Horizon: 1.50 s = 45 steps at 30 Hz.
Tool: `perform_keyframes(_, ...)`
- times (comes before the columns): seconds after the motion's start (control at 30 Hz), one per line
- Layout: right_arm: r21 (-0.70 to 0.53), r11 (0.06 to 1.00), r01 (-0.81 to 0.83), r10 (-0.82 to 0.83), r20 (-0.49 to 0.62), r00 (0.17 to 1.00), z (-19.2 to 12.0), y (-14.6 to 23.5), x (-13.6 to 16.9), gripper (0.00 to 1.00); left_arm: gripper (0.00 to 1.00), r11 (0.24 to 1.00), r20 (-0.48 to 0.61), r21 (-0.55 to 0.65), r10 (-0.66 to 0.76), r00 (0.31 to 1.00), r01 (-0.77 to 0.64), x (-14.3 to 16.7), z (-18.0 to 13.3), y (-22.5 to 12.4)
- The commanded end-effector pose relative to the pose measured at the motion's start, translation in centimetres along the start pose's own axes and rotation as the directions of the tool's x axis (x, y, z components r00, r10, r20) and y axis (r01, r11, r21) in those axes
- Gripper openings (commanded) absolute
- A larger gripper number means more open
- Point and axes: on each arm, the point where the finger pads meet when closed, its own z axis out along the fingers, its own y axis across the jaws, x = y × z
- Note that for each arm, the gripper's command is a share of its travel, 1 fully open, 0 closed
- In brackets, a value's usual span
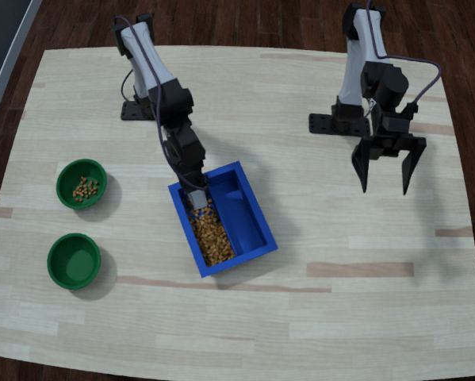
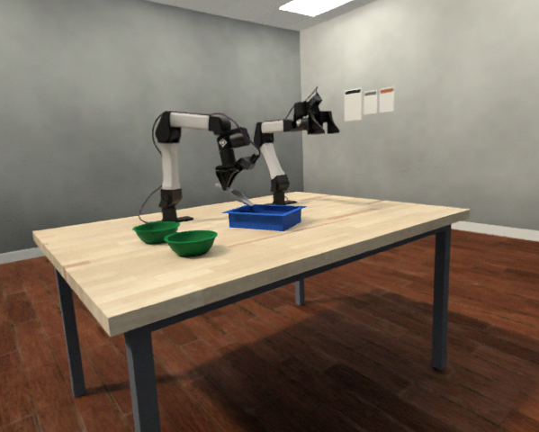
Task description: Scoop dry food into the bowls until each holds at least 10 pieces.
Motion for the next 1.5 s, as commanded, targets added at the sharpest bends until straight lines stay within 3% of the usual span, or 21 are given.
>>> perform_keyframes(0.0, -0.011, 1.0, 0.0, 0.001, 0.054, 0.999, -1.3, 0.0, -1.3, 0.0, 1.0, 1.0, 0.039, 0.0, -0.001, 0.999, 0.001, -1.6, -0.2, 0.0)
perform_keyframes(0.03, -0.01, 1.0, 0.003, -0.002, 0.008, 1.0, -0.6, -0.1, -1.1, 0.0, 1.0, 1.0, 0.039, 0.0, -0.001, 0.999, 0.001, -1.6, -0.2, 0.0)
perform_keyframes(0.47, -0.008, 1.0, -0.002, 0.001, -0.078, 0.997, 1.1, -0.6, -1.8, 0.0, 1.0, 1.0, 0.039, 0.0, -0.001, 0.999, 0.001, -1.6, -0.2, 0.0)
perform_keyframes(0.57, -0.006, 1.0, -0.003, 0.003, -0.05, 0.999, 0.6, -0.6, -2.0, 0.0, 1.0, 1.0, 0.039, 0.0, -0.001, 0.999, 0.001, -1.6, -0.2, 0.0)
perform_keyframes(0.6, -0.008, 1.0, -0.002, 0.001, -0.095, 0.995, 1.4, -0.6, -1.8, 0.0, 1.0, 1.0, 0.039, 0.0, -0.001, 0.999, 0.001, -1.6, -0.2, 0.0)
perform_keyframes(0.97, -0.002, 1.0, -0.005, 0.004, -0.17, 0.985, 2.9, -1.1, -2.4, 0.0, 1.0, 1.0, 0.039, 0.0, -0.001, 0.999, 0.001, -1.6, -0.2, 0.0)
perform_keyframes(1.07, -0.001, 1.0, 0.001, -0.001, -0.098, 0.995, 1.0, -0.9, -2.8, 0.0, 1.0, 1.0, 0.039, 0.0, -0.001, 0.999, 0.001, -1.6, -0.2, 0.0)
perform_keyframes(1.3, -0.003, 1.0, -0.002, 0.002, -0.064, 0.998, 1.1, -0.5, -3.4, 0.0, 1.0, 1.0, 0.039, 0.0, -0.001, 0.999, 0.001, -1.6, -0.2, 0.0)
perform_keyframes(1.47, -0.003, 1.0, -0.012, 0.012, -0.183, 0.983, 4.6, -1.2, -2.0, 0.0, 1.0, 1.0, 0.039, 0.0, -0.001, 0.999, 0.001, -1.6, -0.2, 0.0)
